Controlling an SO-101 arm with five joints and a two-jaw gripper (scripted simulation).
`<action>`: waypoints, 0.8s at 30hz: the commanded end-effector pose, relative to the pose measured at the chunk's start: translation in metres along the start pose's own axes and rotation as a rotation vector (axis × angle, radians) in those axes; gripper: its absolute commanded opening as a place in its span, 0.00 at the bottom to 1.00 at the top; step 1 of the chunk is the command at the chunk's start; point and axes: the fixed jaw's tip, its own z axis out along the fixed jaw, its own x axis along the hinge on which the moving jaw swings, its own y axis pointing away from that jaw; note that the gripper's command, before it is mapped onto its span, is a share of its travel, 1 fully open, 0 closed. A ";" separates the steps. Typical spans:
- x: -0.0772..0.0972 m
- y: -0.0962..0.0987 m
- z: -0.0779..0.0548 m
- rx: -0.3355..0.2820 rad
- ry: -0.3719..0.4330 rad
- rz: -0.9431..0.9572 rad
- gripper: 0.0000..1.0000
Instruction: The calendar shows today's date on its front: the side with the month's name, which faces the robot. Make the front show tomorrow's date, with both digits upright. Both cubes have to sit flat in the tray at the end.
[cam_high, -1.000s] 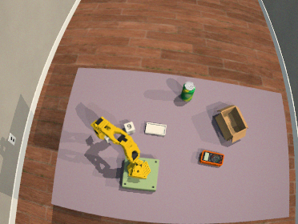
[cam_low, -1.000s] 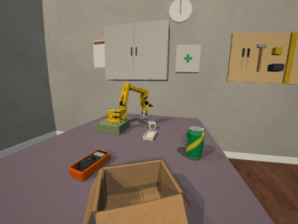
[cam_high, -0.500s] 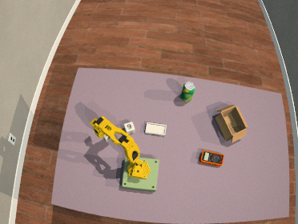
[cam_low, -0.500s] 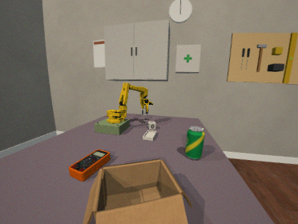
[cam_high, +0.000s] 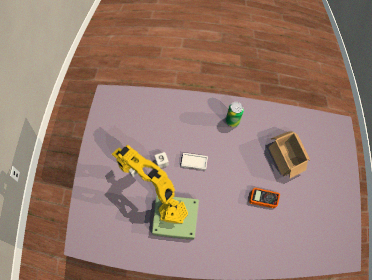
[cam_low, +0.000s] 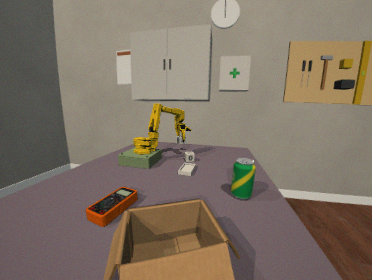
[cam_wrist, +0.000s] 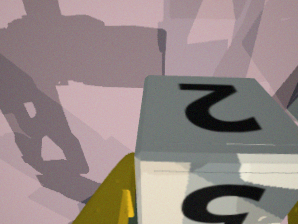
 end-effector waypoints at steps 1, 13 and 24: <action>-0.004 0.002 -0.009 -0.006 -0.040 0.003 0.00; -0.004 -0.001 -0.009 -0.005 -0.040 0.014 0.00; -0.007 -0.045 -0.009 0.000 -0.040 0.210 0.00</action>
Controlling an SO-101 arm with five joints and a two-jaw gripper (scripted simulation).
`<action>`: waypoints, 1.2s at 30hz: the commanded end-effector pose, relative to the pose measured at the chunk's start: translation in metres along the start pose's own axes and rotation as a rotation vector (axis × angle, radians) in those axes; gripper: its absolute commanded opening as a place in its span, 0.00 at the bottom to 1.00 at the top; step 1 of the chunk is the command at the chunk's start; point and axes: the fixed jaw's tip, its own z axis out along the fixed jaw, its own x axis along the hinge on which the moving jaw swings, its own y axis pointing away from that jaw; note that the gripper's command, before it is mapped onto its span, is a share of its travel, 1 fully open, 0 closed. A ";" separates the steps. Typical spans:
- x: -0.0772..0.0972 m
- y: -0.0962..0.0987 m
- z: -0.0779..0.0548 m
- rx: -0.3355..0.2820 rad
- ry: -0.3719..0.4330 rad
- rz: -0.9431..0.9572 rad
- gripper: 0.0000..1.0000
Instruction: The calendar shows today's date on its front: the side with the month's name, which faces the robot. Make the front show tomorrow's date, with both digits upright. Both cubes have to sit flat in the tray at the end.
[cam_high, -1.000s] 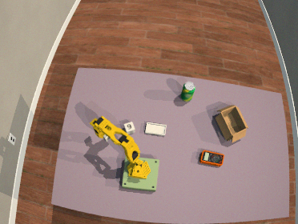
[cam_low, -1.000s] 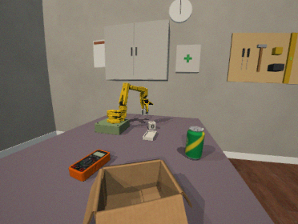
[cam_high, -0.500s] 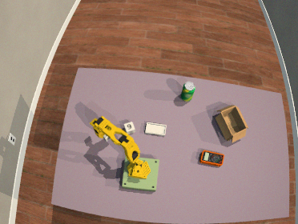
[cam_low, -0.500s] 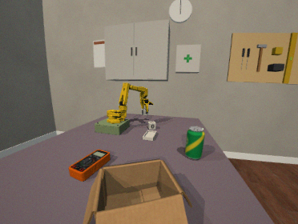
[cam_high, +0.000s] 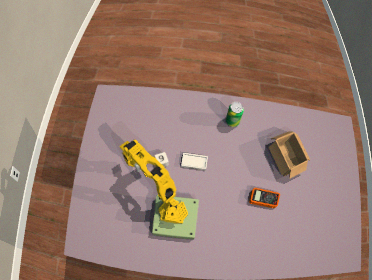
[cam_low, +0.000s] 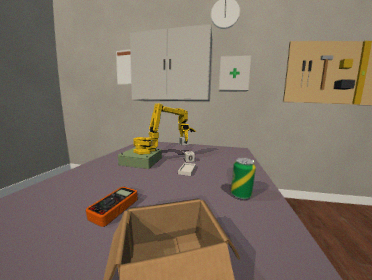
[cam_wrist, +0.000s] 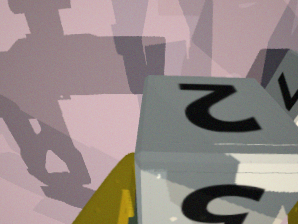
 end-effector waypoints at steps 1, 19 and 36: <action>-0.006 -0.012 -0.009 -0.004 -0.040 0.060 0.00; 0.020 -0.145 -0.008 0.012 -0.040 0.665 0.00; 0.042 -0.178 -0.009 0.016 -0.040 0.842 0.00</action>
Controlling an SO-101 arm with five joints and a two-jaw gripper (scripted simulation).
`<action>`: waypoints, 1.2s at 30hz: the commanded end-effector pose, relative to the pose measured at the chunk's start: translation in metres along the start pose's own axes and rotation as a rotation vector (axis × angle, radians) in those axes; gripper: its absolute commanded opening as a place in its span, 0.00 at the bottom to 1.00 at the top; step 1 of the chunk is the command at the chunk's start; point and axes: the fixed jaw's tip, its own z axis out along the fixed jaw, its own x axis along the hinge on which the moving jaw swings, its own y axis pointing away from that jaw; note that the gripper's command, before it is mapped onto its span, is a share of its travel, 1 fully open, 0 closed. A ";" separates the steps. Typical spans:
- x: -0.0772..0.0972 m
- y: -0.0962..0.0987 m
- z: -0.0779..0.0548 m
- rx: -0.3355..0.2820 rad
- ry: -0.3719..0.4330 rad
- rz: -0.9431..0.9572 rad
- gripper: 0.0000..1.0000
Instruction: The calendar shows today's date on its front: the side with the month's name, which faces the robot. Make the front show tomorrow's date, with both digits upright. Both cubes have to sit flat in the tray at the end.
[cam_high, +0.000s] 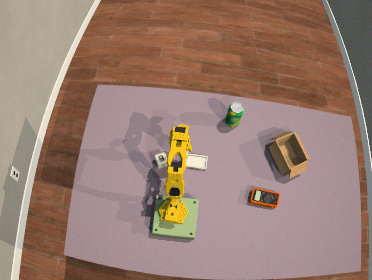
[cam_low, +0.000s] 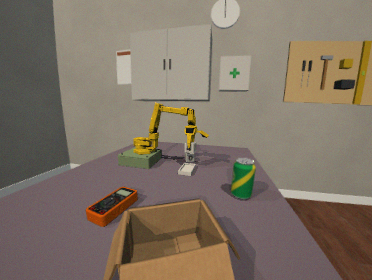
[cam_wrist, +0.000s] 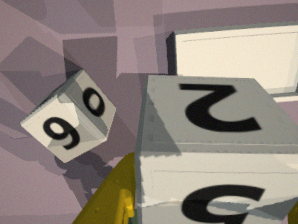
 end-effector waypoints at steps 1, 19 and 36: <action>-0.001 -0.002 -0.001 -0.001 0.001 0.006 0.00; 0.009 -0.114 -0.001 0.022 0.003 0.503 0.00; 0.032 -0.163 -0.001 0.032 0.004 0.734 0.00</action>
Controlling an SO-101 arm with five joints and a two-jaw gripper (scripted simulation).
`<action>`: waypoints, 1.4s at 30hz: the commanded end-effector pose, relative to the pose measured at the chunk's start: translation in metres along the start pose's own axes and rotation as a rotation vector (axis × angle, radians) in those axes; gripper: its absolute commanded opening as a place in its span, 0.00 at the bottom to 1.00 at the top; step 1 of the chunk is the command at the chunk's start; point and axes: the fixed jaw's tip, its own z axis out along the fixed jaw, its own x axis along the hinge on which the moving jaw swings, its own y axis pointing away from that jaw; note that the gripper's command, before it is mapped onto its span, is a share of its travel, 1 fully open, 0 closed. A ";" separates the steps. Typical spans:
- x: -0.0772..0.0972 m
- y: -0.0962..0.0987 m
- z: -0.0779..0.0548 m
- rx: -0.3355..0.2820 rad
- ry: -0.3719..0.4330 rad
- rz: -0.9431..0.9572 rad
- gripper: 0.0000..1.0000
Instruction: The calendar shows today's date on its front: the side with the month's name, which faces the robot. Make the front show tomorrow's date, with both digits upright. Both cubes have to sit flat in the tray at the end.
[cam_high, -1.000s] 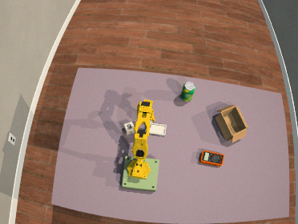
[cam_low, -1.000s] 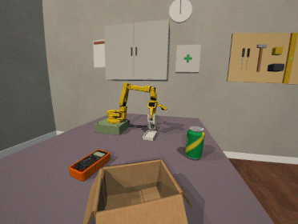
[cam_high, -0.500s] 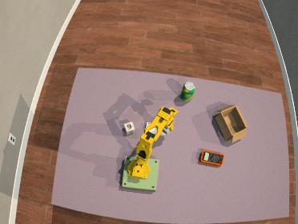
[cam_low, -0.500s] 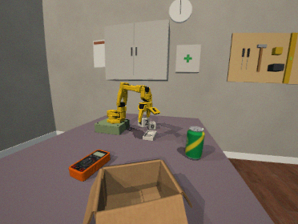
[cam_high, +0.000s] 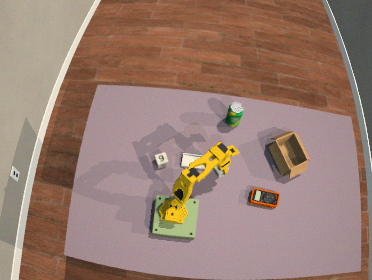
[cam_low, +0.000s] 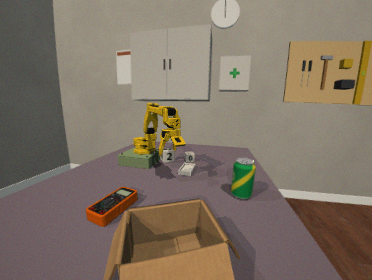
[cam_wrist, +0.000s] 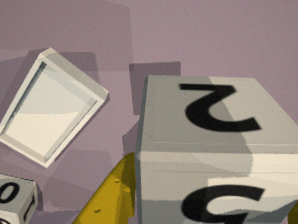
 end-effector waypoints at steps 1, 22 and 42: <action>-0.001 -0.001 0.001 0.000 0.009 -0.001 0.00; 0.004 -0.005 0.001 -0.001 0.009 -0.298 0.00; 0.014 -0.015 0.000 -0.003 0.010 -1.021 0.00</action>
